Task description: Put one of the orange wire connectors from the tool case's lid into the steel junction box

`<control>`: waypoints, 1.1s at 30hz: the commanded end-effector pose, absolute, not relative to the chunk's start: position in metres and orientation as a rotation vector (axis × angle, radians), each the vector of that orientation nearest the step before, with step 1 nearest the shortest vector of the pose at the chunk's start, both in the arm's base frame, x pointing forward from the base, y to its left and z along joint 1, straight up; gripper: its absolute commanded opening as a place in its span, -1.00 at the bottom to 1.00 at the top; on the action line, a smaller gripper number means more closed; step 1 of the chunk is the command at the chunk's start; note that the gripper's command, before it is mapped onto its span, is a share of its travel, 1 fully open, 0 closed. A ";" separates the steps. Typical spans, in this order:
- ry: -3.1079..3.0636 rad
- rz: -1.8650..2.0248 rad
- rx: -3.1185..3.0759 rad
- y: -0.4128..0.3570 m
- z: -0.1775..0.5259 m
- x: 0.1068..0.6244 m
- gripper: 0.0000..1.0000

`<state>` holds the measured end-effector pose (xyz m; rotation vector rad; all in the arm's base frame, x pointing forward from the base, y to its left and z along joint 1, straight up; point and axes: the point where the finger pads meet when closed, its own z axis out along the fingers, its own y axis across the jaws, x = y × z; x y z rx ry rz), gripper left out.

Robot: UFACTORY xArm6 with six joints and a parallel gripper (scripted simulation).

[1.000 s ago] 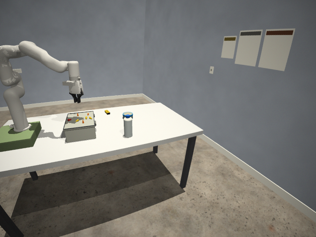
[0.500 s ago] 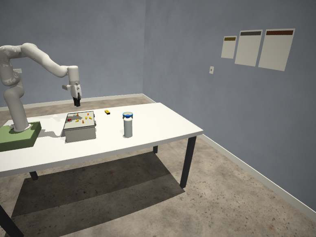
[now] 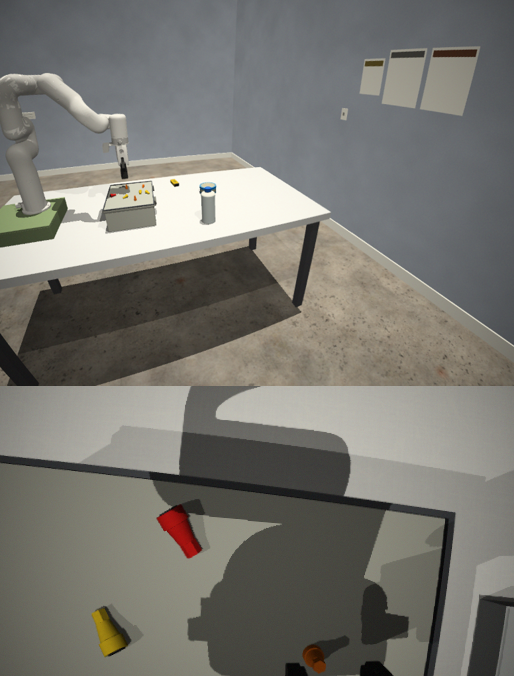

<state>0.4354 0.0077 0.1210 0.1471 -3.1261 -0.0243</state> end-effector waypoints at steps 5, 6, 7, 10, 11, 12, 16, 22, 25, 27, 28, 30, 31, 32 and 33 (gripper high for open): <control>-3.138 0.002 0.036 0.011 0.118 0.436 -0.46; -3.138 0.002 0.036 0.011 0.118 0.436 -0.46; -3.138 0.002 0.036 0.011 0.118 0.436 -0.46; -3.138 0.002 0.036 0.011 0.115 0.436 -0.46; -3.138 0.002 0.036 0.011 0.110 0.436 -0.46; -3.138 0.002 0.036 0.011 0.102 0.436 -0.46; -3.138 0.002 0.036 0.011 0.086 0.436 -0.46; -3.138 0.002 0.036 0.011 0.078 0.436 -0.46; -3.138 0.002 0.036 0.011 0.078 0.436 -0.46; -3.138 0.002 0.036 0.011 0.078 0.436 -0.46; -3.138 0.002 0.036 0.011 0.078 0.436 -0.46; -3.138 0.002 0.036 0.011 0.078 0.436 -0.46; -3.138 0.002 0.036 0.011 0.078 0.436 -0.46; -3.138 0.002 0.036 0.011 0.078 0.436 -0.46; -3.138 0.002 0.036 0.011 0.078 0.436 -0.46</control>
